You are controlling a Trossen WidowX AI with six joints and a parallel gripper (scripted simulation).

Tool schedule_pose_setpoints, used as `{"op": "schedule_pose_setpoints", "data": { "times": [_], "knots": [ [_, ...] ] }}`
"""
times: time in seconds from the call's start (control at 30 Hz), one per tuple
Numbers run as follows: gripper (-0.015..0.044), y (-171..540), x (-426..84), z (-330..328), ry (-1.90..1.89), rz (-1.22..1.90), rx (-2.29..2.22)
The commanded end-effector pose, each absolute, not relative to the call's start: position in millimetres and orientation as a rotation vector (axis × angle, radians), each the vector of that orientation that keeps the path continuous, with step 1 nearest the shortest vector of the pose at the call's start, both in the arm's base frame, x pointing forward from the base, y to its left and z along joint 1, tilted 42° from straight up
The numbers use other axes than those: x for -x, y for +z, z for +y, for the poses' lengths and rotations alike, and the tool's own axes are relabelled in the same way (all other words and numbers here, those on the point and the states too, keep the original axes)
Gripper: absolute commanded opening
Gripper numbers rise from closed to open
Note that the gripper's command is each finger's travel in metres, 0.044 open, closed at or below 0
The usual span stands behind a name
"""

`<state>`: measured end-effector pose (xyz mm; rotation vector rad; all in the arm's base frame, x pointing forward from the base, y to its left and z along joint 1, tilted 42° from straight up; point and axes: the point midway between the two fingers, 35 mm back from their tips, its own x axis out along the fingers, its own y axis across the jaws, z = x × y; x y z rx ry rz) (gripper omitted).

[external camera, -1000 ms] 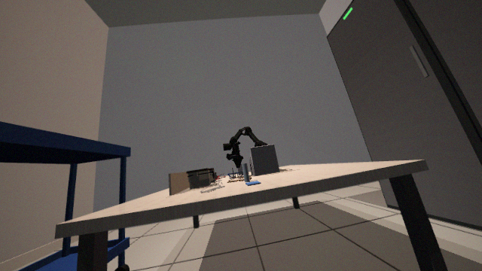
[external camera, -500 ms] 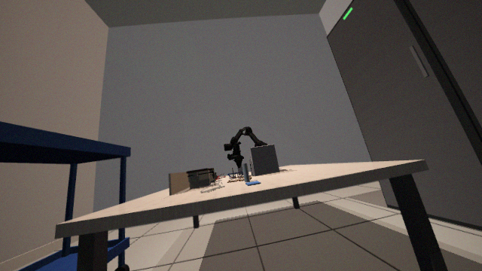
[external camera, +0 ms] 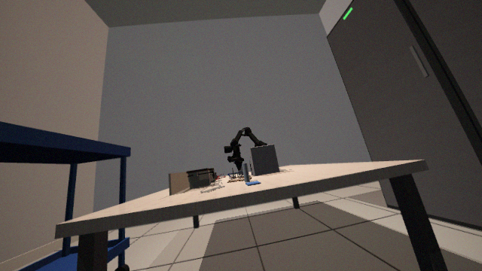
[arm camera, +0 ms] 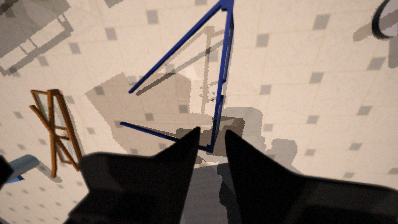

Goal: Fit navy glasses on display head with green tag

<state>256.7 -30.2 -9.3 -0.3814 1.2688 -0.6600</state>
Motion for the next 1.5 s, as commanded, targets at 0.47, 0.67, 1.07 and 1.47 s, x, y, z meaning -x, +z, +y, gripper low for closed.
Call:
{"op": "schedule_pose_setpoints", "data": {
  "times": [0.47,0.67,1.07,1.47],
  "knots": [
    [0.012,-29,-257,-52,-0.661,1.273,0.394],
    [0.012,-35,-257,-59,-0.662,1.272,0.395],
    [0.012,-40,-258,-60,-0.663,1.272,0.396],
    [0.0027,-39,-257,-60,-0.661,1.274,0.394]
  ]
}}
